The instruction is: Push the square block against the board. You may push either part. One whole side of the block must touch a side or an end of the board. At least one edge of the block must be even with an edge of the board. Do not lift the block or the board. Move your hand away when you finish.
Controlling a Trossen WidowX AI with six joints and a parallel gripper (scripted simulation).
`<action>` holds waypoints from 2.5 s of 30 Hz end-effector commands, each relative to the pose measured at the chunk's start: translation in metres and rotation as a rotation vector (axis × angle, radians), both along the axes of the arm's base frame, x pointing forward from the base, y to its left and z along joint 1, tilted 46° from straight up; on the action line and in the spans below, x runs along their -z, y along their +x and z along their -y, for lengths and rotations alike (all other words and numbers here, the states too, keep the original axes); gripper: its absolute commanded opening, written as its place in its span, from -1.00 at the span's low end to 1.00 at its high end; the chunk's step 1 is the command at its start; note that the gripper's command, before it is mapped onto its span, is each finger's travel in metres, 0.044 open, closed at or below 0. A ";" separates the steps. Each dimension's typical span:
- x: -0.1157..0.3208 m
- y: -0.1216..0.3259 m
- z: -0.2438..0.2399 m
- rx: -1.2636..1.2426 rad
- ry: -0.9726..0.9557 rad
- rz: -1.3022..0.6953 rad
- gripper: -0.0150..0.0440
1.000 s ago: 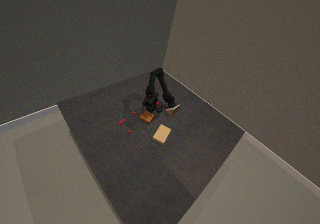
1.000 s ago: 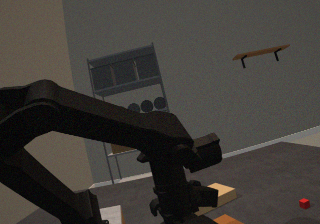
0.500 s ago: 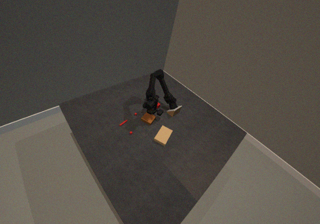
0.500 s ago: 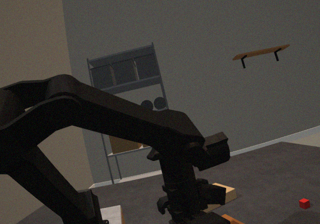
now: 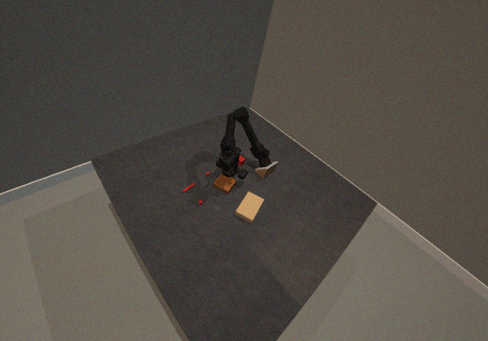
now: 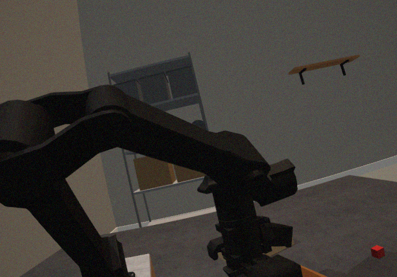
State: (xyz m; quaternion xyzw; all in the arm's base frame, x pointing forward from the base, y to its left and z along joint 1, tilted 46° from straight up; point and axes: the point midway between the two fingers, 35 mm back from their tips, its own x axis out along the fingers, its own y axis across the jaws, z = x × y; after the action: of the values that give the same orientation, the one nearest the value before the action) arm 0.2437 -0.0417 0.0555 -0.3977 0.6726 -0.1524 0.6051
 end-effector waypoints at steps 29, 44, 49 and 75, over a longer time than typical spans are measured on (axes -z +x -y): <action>0.008 0.032 -0.009 -0.002 0.002 0.010 -0.49; 0.003 0.009 -0.003 -0.002 0.001 0.009 -0.49; 0.002 0.001 0.000 -0.002 0.001 0.008 -0.49; -0.035 0.030 -0.048 -0.007 0.000 0.006 -0.49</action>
State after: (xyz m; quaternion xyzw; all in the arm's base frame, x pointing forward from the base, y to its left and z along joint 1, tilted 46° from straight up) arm 0.2460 -0.0041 0.0887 -0.4007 0.6728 -0.1522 0.6030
